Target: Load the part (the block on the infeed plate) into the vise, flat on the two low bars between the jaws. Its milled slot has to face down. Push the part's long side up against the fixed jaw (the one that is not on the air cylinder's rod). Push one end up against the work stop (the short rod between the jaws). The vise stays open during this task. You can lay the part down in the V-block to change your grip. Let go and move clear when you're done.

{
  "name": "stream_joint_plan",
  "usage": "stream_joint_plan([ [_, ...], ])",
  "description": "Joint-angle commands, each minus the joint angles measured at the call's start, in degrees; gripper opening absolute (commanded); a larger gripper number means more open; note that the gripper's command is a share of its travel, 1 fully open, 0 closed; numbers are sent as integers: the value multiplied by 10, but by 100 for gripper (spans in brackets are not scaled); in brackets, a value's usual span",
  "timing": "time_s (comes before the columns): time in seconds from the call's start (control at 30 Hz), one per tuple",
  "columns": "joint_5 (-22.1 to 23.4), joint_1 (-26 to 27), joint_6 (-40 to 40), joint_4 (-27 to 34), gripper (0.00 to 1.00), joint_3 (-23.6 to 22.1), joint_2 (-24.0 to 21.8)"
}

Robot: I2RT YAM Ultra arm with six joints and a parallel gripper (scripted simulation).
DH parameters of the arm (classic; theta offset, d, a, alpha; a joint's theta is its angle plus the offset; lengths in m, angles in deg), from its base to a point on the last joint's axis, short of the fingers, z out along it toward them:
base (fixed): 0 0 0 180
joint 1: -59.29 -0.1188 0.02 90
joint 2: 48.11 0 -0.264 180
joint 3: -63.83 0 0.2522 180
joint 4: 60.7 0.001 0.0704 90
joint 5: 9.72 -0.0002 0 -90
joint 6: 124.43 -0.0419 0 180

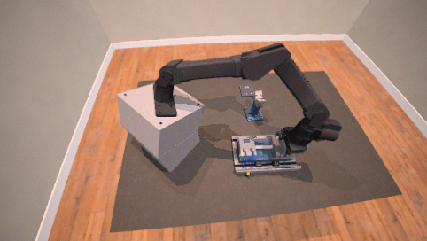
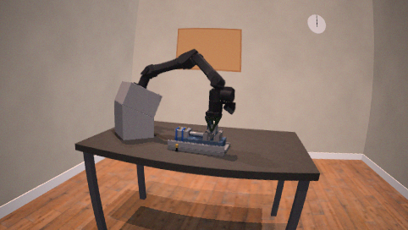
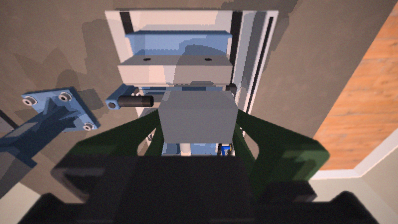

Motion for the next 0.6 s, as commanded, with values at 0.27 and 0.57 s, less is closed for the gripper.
stream_joint_plan([
  [0.27, -3, 5, -3, -8, 0, -11, -13],
  [0.57, -3, 5, -3, -9, 0, -7, -18],
])
